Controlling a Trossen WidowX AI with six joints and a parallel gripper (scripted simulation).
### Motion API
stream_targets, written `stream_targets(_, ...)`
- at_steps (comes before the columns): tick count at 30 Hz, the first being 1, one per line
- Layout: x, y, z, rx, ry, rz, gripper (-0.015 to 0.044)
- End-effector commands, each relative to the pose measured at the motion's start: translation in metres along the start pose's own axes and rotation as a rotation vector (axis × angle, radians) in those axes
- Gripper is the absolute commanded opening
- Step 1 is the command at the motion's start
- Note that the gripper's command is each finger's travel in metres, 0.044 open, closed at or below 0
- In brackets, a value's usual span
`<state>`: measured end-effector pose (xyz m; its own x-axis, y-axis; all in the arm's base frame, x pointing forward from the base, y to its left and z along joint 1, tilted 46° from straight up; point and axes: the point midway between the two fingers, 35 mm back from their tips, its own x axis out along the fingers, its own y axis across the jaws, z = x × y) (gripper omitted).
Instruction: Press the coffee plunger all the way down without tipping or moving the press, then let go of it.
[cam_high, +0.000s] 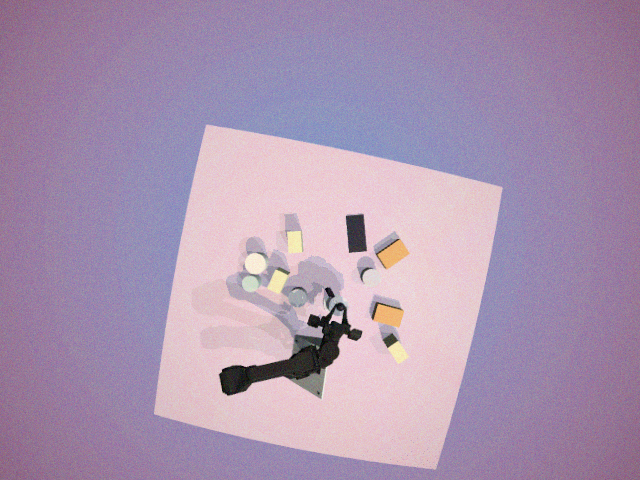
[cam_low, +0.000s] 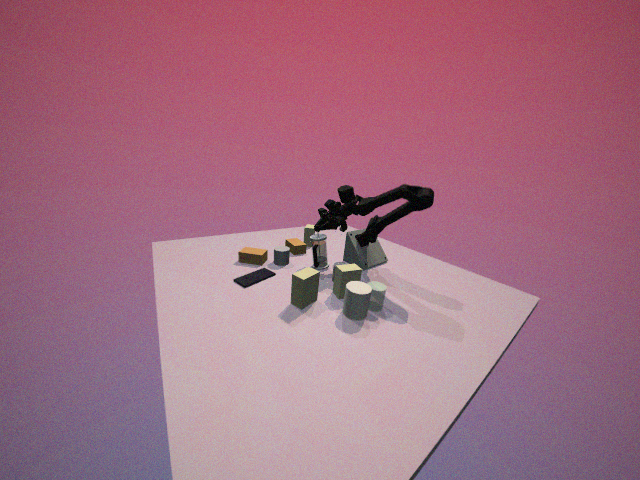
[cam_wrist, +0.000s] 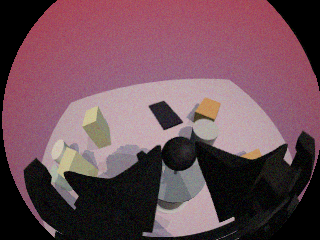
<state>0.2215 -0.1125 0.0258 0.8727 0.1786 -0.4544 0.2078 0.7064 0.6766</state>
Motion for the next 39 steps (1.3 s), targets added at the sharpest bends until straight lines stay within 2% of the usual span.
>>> stream_targets(1,0.0038,0.0007,-0.0089,0.031,0.029,0.008,0.0122)
stream_targets(38,0.0059,-0.003,-0.0028,0.019,0.019,0.005,0.0122)
stream_targets(39,0.0059,-0.003,-0.0028,0.019,0.019,0.005,0.0149)
